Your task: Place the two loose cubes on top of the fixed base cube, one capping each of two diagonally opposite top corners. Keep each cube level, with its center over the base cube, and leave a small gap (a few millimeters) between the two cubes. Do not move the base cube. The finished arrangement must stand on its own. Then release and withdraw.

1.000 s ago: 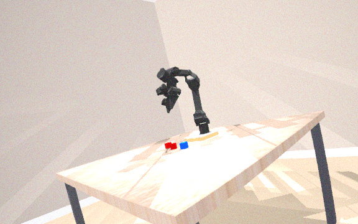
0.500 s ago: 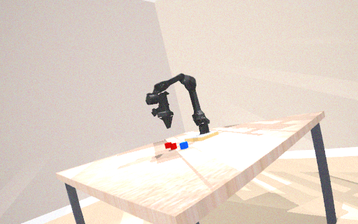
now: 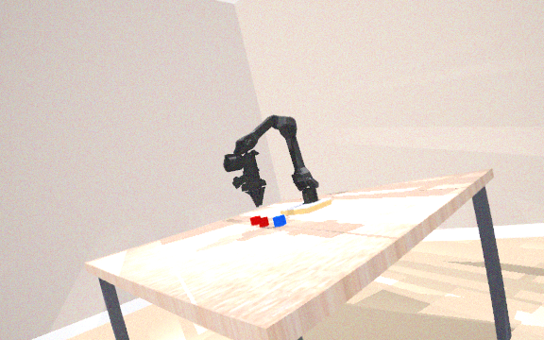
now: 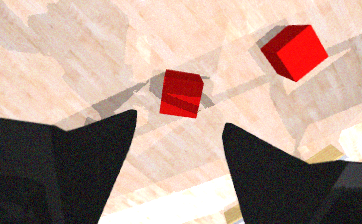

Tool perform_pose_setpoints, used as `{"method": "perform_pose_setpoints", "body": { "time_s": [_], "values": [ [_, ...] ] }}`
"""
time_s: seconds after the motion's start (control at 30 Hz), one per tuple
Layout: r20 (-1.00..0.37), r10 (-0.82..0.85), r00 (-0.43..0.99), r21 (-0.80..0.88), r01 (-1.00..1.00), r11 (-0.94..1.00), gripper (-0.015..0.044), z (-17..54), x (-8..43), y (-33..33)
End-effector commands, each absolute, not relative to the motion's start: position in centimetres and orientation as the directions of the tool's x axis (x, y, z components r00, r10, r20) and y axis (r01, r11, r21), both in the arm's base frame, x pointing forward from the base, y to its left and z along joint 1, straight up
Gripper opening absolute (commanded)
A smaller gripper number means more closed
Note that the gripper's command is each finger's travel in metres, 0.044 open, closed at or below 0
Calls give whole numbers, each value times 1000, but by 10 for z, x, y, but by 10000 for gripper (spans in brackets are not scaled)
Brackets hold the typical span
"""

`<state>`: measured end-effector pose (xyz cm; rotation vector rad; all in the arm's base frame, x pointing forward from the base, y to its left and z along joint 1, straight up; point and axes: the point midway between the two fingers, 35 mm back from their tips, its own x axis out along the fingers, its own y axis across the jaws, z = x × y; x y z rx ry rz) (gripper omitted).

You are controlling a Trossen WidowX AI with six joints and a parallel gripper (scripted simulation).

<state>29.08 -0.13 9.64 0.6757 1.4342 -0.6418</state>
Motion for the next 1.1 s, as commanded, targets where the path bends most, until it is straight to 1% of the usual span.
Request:
{"method": "perform_pose_setpoints", "body": {
  "time_s": [0.0,1.07],
  "values": [
    [-999,7,31,28,752,658,265,78,289,-1],
    [-999,7,31,28,752,658,265,31,291,-1]
  ]
}}
